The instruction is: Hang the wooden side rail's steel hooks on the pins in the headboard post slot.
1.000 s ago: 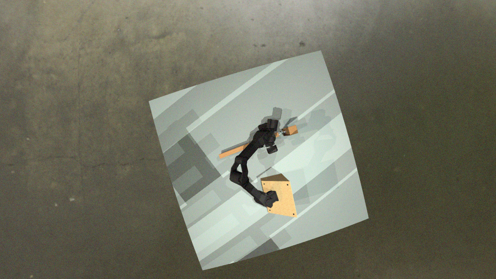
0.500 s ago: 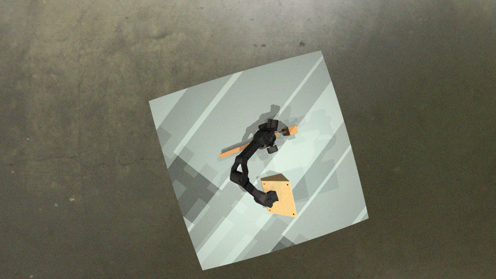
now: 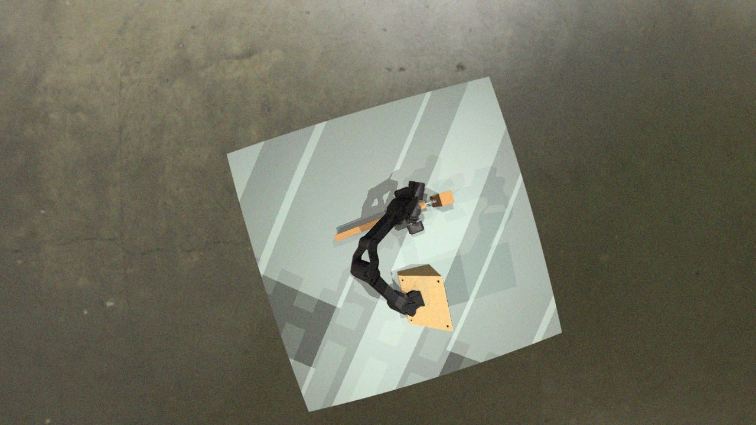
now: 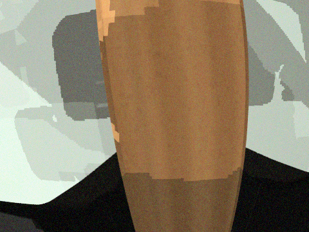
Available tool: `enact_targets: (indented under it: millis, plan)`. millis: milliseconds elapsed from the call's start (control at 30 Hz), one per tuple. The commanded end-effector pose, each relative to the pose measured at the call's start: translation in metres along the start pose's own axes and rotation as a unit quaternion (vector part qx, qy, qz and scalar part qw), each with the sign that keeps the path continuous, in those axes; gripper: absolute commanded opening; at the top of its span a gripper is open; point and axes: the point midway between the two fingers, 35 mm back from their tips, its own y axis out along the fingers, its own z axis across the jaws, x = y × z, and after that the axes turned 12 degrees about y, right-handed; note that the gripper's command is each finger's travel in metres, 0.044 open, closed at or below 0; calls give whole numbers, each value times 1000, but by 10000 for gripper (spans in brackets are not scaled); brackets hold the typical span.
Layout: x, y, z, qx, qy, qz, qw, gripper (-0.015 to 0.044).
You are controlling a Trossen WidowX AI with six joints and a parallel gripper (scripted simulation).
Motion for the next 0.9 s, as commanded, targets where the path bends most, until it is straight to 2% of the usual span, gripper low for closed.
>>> enact_targets:
  millis: [0,867]
  plan:
    - [-4,-4,-2,-6,0,3,1000,0]
    - [-7,-4,-1,-6,0,3,1000,0]
